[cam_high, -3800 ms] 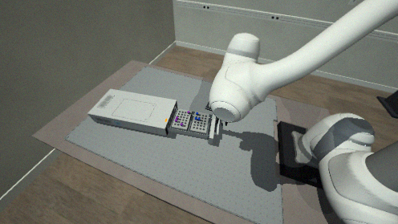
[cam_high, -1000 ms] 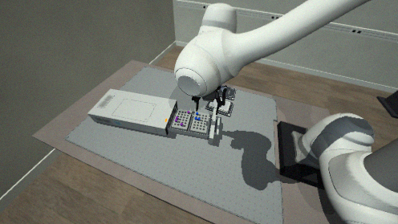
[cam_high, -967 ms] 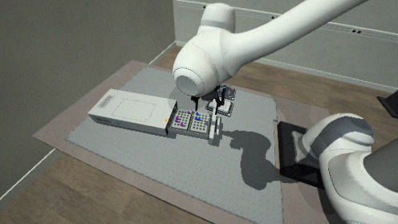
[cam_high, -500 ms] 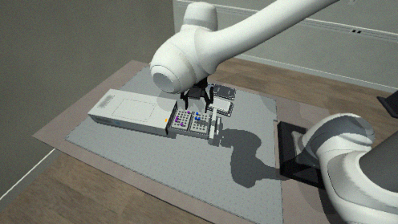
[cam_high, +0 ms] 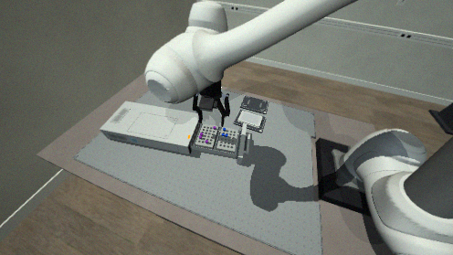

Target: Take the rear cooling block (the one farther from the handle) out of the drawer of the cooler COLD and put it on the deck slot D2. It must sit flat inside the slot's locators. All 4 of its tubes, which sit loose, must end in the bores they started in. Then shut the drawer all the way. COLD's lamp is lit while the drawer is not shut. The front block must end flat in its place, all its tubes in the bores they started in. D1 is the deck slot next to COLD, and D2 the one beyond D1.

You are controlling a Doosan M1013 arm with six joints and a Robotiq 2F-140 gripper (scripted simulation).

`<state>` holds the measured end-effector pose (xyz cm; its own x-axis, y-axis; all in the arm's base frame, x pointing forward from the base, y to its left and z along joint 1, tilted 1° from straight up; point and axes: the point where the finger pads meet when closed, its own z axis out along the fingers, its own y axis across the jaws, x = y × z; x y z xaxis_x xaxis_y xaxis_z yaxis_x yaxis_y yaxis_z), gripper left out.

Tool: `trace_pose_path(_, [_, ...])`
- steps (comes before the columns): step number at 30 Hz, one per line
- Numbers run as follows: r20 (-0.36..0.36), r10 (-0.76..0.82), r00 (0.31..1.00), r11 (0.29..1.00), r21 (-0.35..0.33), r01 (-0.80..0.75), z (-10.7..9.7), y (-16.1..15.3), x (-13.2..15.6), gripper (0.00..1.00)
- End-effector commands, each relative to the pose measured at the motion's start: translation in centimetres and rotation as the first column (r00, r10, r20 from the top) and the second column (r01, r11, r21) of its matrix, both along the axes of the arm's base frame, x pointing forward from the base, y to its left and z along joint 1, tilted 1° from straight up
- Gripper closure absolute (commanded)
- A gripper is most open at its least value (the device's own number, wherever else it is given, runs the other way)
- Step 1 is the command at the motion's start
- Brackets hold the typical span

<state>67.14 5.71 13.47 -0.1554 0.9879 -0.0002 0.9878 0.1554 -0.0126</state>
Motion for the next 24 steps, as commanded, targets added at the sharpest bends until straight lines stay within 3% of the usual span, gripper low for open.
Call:
trace_pose_path(1, [-0.001, -0.002, 1.000, 1.000, 0.003, 0.002, 0.0, 0.6, 1.5, 0.34])
trace_pose_path(9, [-0.001, -0.001, 1.000, 1.000, 0.003, 0.001, -0.1, 0.9, 3.7, 0.34])
trace_pose_path(24, [0.003, -0.001, 1.000, 1.000, 0.003, 0.001, -0.1, 0.8, 3.0, 0.34])
